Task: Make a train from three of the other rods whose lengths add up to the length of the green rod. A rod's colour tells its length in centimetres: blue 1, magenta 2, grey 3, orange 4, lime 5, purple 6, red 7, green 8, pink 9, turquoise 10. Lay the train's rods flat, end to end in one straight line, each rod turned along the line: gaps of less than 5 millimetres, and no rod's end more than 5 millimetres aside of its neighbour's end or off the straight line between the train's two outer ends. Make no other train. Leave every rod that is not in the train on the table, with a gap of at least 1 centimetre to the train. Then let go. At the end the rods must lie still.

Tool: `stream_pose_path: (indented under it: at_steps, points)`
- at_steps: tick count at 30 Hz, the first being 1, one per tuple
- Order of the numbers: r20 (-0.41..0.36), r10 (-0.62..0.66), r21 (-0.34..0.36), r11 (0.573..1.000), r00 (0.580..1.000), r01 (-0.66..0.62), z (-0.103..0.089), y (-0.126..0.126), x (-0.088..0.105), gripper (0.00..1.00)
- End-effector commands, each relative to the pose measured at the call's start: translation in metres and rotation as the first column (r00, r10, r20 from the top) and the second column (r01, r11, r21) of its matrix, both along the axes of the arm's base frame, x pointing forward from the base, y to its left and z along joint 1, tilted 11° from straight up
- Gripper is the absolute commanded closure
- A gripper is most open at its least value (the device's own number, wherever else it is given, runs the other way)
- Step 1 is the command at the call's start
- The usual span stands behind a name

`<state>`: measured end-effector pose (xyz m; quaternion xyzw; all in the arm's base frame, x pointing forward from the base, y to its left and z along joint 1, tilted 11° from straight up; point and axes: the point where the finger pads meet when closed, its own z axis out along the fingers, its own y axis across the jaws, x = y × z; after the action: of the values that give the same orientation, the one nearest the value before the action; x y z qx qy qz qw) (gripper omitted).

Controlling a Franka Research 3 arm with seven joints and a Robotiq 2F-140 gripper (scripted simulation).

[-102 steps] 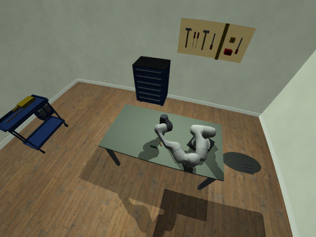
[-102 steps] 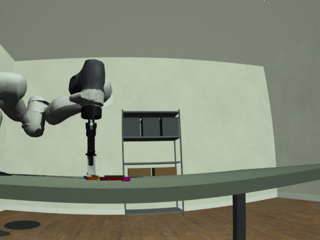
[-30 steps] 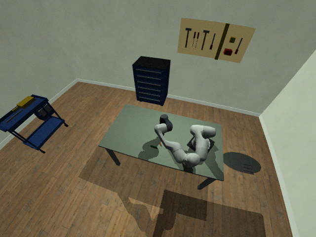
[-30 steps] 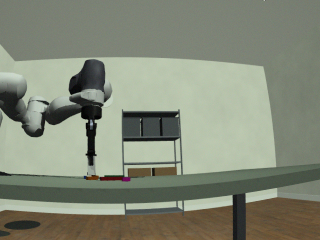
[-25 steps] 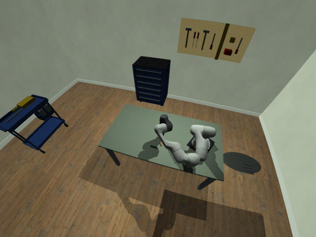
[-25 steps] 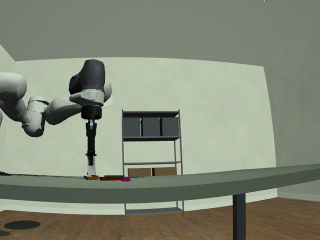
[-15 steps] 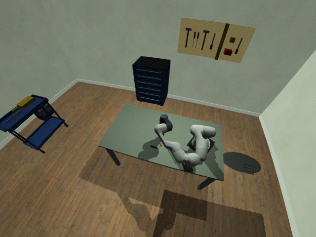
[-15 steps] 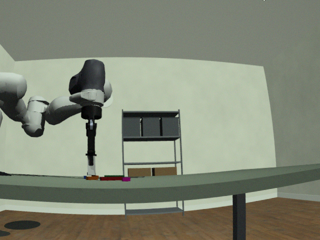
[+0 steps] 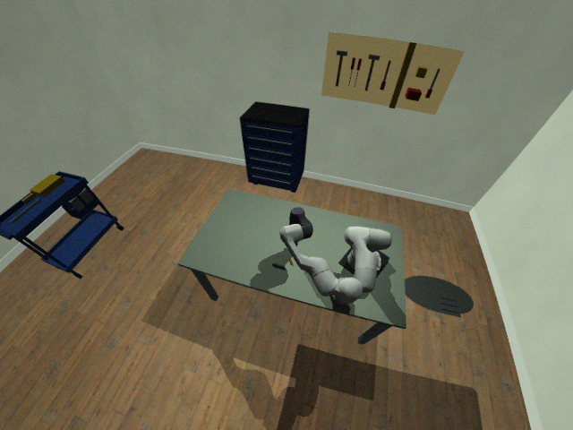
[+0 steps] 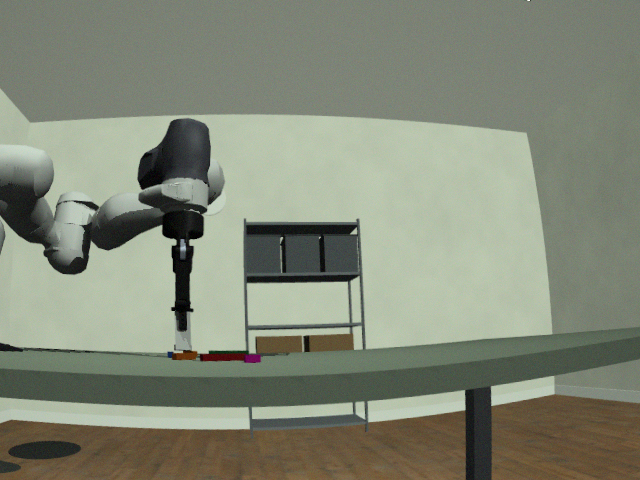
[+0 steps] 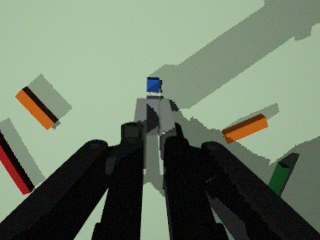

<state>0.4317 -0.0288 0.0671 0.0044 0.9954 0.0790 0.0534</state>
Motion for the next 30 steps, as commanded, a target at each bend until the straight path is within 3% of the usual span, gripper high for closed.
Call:
stream_pose_path:
  at_steps: [1, 30]
  points:
    - [0.002, -0.006, -0.002, 1.0, 1.0, 0.006, -0.0002, -0.0016, 0.0013, 0.97]
    - [0.002, -0.006, -0.002, 1.0, 1.0, 0.006, -0.0026, -0.0012, 0.0015, 0.97]
